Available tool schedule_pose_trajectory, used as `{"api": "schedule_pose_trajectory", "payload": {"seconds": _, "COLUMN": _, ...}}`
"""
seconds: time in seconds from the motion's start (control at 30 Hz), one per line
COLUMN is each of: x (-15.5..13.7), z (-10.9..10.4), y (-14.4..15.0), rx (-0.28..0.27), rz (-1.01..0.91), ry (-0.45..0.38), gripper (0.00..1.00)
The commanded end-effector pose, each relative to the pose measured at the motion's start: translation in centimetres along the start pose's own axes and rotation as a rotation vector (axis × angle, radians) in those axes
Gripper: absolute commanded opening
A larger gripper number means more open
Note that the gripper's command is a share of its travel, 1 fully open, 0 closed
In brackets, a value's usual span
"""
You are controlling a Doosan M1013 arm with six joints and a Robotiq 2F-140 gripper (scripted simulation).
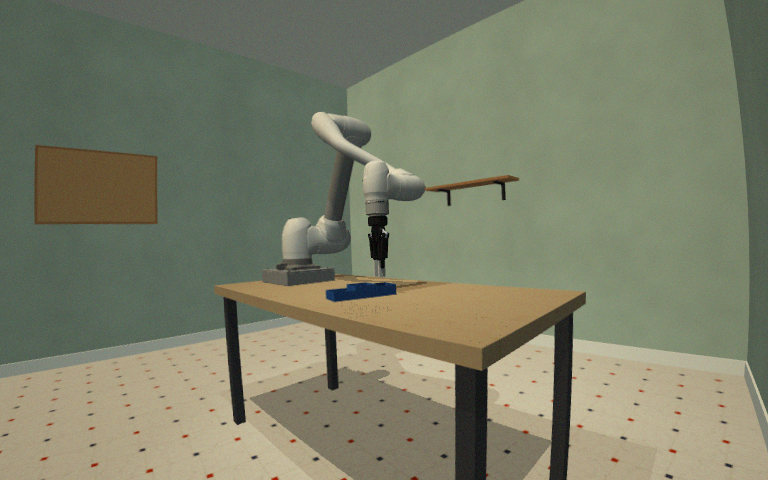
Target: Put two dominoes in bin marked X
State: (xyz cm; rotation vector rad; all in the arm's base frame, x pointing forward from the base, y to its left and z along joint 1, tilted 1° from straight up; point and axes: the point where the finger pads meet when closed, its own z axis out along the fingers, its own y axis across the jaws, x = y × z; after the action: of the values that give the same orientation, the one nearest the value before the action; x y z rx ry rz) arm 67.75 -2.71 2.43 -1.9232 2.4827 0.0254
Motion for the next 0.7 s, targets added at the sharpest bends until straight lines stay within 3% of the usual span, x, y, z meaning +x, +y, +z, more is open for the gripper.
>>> {"api": "schedule_pose_trajectory", "payload": {"seconds": 0.0, "x": 0.0, "z": -0.3, "y": -0.3, "rx": 0.001, "rz": 0.0, "ry": 0.002, "gripper": 0.19}}
{"api": "schedule_pose_trajectory", "payload": {"seconds": 0.23, "x": 0.0, "z": -0.3, "y": -0.3, "rx": 0.001, "rz": 0.0, "ry": 0.002, "gripper": 0.19}}
{"api": "schedule_pose_trajectory", "payload": {"seconds": 0.27, "x": 0.0, "z": -0.7, "y": -0.3, "rx": 0.001, "rz": 0.0, "ry": 0.002, "gripper": 1.0}}
{"api": "schedule_pose_trajectory", "payload": {"seconds": 0.67, "x": 0.0, "z": -4.7, "y": -0.3, "rx": 0.001, "rz": 0.0, "ry": 0.002, "gripper": 1.0}}
